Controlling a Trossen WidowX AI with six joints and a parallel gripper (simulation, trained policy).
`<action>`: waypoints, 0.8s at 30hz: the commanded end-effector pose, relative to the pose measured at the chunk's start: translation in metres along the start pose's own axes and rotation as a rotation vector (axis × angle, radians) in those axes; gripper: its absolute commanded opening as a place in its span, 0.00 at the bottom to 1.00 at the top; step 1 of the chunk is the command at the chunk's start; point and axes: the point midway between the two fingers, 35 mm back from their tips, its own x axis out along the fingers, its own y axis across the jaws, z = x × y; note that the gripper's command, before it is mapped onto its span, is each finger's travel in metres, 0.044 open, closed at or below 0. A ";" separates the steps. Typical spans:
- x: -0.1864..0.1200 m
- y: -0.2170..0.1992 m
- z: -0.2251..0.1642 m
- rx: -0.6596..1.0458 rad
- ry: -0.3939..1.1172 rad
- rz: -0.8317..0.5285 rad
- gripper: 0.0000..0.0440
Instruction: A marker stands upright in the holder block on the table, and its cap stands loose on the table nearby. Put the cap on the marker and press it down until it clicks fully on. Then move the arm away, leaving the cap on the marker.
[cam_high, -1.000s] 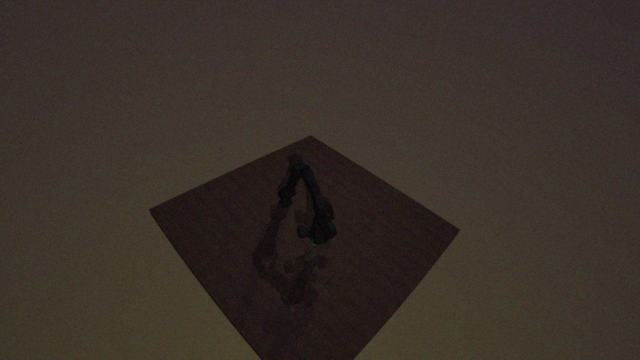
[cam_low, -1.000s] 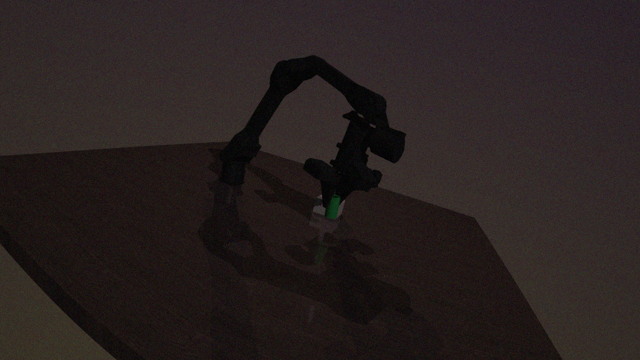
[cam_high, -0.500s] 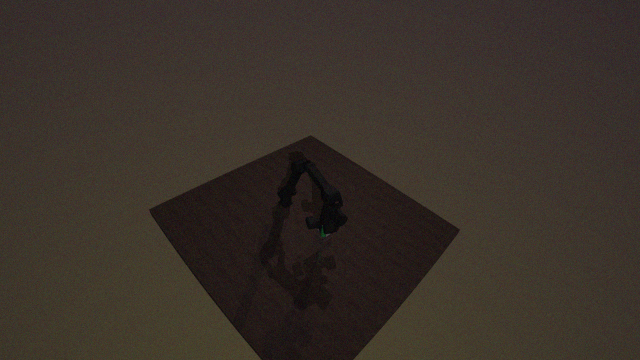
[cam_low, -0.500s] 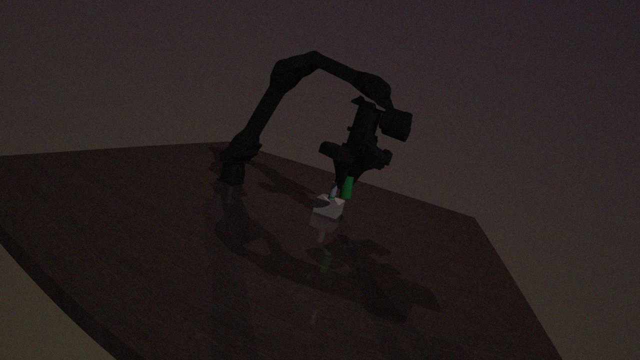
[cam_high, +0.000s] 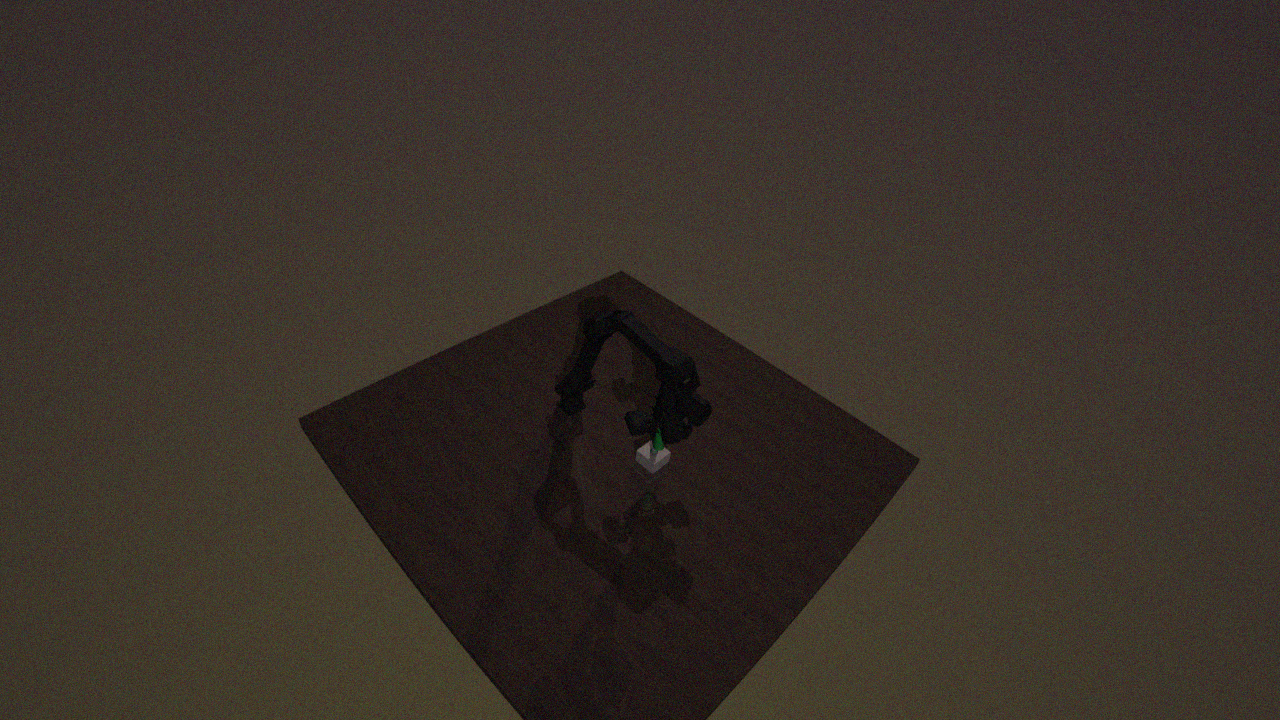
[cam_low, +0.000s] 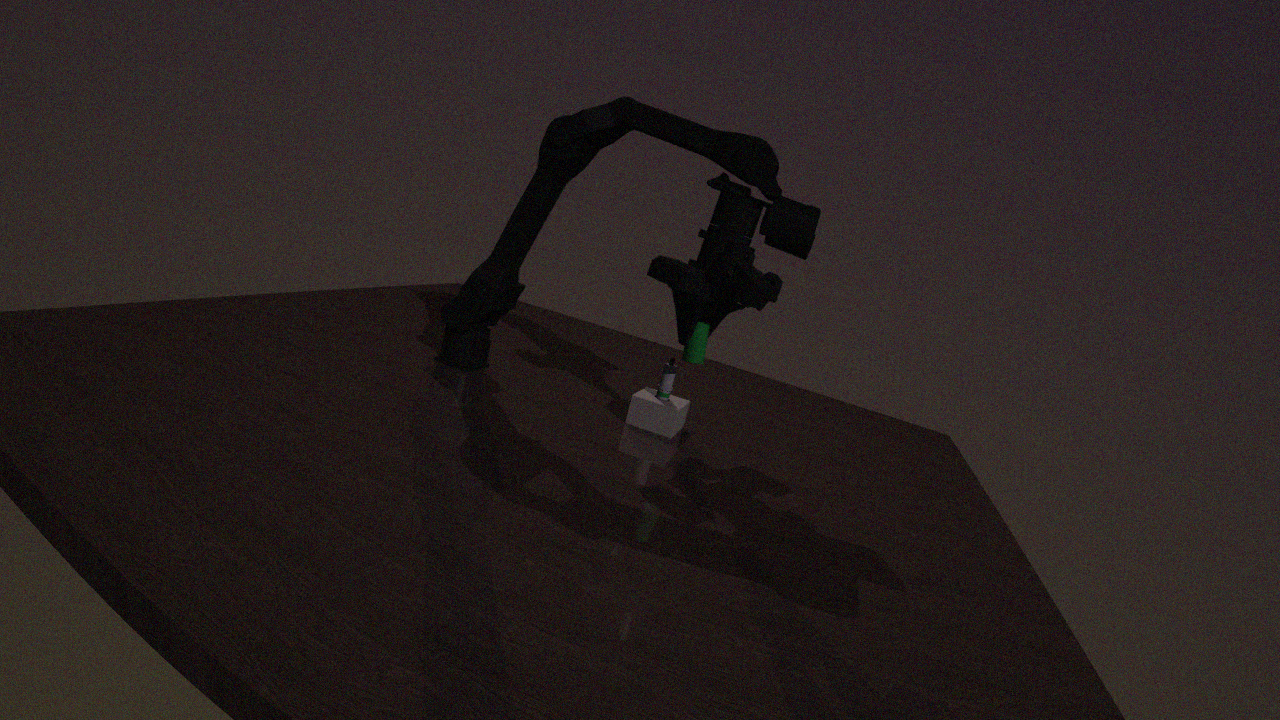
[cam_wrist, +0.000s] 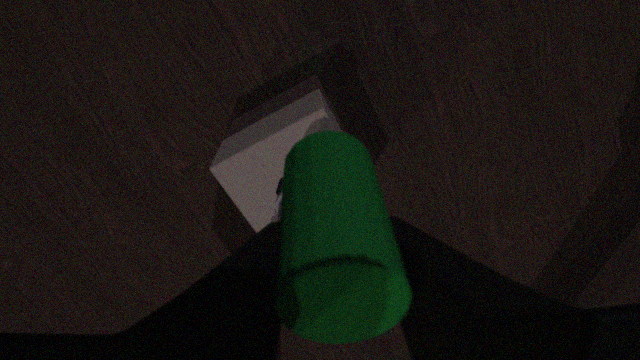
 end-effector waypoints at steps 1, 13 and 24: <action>-0.006 0.010 -0.015 -0.012 0.009 0.002 0.00; -0.007 0.016 -0.037 -0.035 0.035 -0.017 0.00; 0.008 0.014 -0.039 -0.031 0.051 -0.030 0.00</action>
